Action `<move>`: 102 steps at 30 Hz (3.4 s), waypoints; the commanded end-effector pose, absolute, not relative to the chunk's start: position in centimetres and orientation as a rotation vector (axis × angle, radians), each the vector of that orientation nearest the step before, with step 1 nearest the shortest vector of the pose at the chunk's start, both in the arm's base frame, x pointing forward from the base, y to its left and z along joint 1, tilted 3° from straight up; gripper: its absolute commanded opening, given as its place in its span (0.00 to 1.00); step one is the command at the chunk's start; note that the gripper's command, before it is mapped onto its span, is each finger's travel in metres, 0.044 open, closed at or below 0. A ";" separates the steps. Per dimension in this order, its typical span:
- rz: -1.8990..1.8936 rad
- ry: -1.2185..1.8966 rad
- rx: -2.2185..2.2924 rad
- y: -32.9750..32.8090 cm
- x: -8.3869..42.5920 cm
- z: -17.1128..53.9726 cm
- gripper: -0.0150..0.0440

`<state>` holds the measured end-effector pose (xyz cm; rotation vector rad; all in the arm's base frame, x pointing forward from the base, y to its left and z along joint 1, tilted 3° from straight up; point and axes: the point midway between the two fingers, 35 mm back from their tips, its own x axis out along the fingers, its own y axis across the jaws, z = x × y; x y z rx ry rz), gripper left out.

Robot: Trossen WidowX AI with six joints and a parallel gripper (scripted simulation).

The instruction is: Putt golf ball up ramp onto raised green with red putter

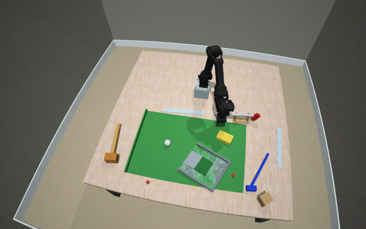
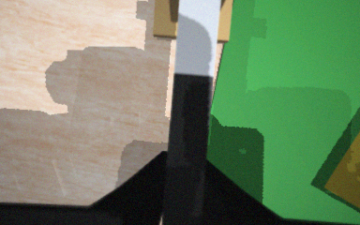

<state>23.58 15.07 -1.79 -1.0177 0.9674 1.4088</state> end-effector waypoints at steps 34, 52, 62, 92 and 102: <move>0.866 1.262 -0.583 5.7 28.6 7.2 0.25; 0.296 1.478 -0.130 -4.9 29.5 7.4 0.25; -0.029 1.537 0.129 -10.8 28.3 7.6 0.25; -0.340 1.555 0.376 -16.0 26.1 3.5 0.25; -0.340 1.555 0.376 -16.0 26.1 1.9 0.25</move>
